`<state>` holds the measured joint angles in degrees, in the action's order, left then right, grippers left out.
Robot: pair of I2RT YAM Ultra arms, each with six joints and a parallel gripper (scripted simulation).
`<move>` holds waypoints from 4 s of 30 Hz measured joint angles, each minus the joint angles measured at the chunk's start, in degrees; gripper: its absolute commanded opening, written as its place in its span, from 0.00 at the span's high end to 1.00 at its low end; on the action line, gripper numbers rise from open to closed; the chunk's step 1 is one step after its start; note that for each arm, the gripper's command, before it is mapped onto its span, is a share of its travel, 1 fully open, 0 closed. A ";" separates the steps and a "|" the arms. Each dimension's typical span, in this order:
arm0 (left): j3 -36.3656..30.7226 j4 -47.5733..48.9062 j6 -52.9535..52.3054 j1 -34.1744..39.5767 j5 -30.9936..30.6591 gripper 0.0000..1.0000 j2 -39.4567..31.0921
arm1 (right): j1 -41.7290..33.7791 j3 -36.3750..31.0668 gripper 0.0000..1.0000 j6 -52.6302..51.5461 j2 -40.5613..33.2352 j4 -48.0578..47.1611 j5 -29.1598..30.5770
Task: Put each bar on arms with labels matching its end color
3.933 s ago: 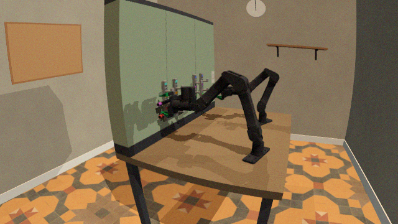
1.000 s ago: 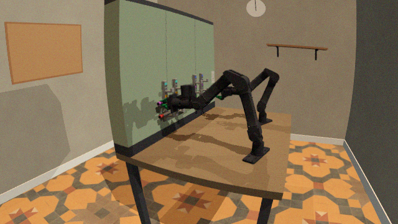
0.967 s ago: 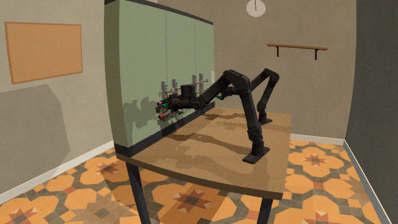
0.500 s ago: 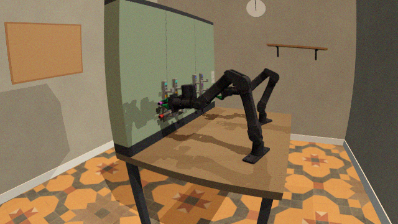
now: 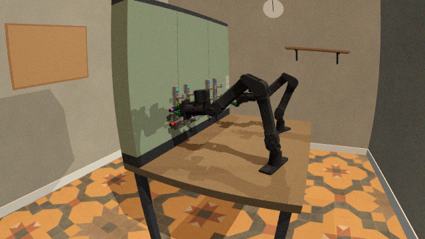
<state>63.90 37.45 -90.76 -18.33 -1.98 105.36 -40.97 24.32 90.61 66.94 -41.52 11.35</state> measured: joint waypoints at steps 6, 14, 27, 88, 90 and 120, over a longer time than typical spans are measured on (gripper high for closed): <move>0.00 -0.66 -0.02 -0.02 0.00 1.00 -0.33 | 0.00 0.00 0.00 0.00 0.00 0.00 0.00; 0.00 -2.05 -0.02 0.00 0.02 1.00 -1.01 | 0.00 0.00 0.00 0.00 0.00 0.00 0.00; 0.98 -4.68 -0.04 0.00 0.02 1.00 -2.01 | 0.00 0.00 0.00 0.00 0.00 0.00 0.00; -2.56 -6.23 -0.07 0.00 0.00 1.00 -7.37 | 0.00 0.00 0.00 0.00 0.00 0.00 0.00; -2.82 -6.05 -0.07 0.00 0.00 1.00 -7.48 | 0.00 0.00 0.00 0.00 0.00 0.00 0.00; -8.11 -5.42 -0.07 0.00 -0.15 1.00 -12.46 | 0.00 0.00 0.00 0.00 0.00 0.00 0.00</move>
<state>55.79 32.03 -90.83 -18.33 -2.13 92.90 -40.97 24.32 90.61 66.94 -41.52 11.35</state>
